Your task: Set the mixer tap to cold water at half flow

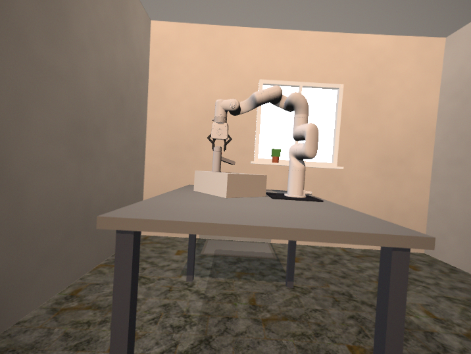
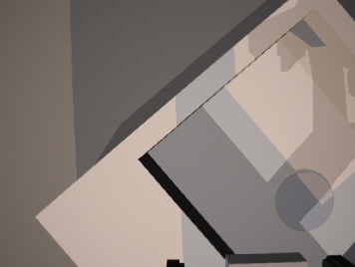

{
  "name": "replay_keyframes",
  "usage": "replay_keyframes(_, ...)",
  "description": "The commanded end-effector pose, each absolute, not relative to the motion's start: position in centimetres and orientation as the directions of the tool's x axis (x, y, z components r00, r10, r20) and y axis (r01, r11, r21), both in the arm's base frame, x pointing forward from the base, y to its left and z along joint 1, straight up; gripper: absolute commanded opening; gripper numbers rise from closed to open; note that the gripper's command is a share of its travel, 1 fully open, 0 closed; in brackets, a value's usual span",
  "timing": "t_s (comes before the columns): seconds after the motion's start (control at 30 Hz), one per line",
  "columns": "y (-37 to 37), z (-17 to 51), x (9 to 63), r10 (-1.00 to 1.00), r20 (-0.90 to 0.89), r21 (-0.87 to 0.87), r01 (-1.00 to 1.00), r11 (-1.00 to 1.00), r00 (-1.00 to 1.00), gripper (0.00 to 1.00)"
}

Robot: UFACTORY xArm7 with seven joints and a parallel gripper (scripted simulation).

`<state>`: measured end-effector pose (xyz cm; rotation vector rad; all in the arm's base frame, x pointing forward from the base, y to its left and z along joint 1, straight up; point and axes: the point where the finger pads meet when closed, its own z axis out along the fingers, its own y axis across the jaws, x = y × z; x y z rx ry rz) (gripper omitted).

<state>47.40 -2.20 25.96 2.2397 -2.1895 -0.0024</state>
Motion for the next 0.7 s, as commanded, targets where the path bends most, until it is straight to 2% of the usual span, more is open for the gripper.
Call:
replay_keyframes(0.0, -2.20, 26.14, 47.50, -1.000, 0.005, 0.003, -1.000, -0.023, 0.023, 0.66)
replay_keyframes(0.27, -2.20, 26.14, 47.50, -1.000, 0.005, 0.003, -1.000, -0.023, 0.023, 0.66)
replay_keyframes(0.3, -2.20, 26.14, 47.50, -1.000, 0.005, 0.003, -1.000, -0.023, 0.023, 0.00)
replay_keyframes(0.67, -2.20, 26.14, 47.50, -1.000, 0.005, 0.003, -1.000, -0.023, 0.023, 0.00)
